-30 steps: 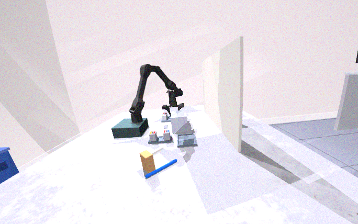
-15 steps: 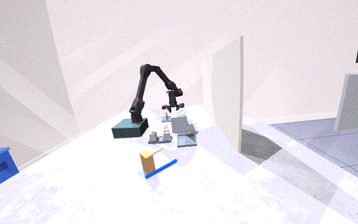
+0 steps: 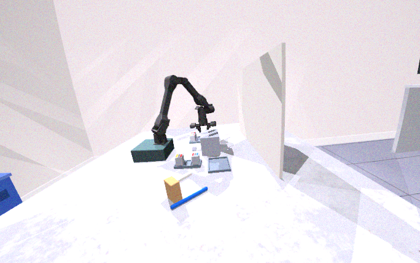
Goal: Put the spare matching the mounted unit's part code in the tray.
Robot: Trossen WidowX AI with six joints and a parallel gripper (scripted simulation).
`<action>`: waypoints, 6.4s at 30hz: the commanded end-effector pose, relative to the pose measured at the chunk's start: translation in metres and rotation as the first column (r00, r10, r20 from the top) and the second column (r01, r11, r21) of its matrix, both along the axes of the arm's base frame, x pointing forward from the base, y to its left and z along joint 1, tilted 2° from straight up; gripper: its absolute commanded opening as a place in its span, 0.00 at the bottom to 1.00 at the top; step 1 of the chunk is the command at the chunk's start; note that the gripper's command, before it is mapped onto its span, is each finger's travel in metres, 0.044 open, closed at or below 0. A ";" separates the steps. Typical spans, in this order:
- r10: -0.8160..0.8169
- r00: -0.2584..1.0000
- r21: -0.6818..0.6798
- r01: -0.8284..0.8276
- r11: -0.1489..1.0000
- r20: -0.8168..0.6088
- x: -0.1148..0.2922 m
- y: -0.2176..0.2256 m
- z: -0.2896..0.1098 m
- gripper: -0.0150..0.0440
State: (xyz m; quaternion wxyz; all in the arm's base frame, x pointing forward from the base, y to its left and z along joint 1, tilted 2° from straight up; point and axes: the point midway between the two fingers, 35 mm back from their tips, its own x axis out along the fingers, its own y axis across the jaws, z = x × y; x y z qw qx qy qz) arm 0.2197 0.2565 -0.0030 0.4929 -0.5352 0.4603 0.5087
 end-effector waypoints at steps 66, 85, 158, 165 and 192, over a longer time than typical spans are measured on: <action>-0.138 0.990 -0.021 0.139 0.990 0.012 0.106 -0.149 0.157 0.25; -0.142 0.990 -0.033 0.142 0.989 0.009 0.133 -0.240 0.161 0.25; 0.004 1.000 -0.044 -0.003 0.999 0.015 0.132 -0.415 0.130 0.25; 0.004 1.000 -0.044 -0.003 0.999 0.015 0.133 -0.415 0.124 0.25; 0.004 1.000 -0.044 -0.003 0.999 0.015 0.137 -0.417 0.099 0.25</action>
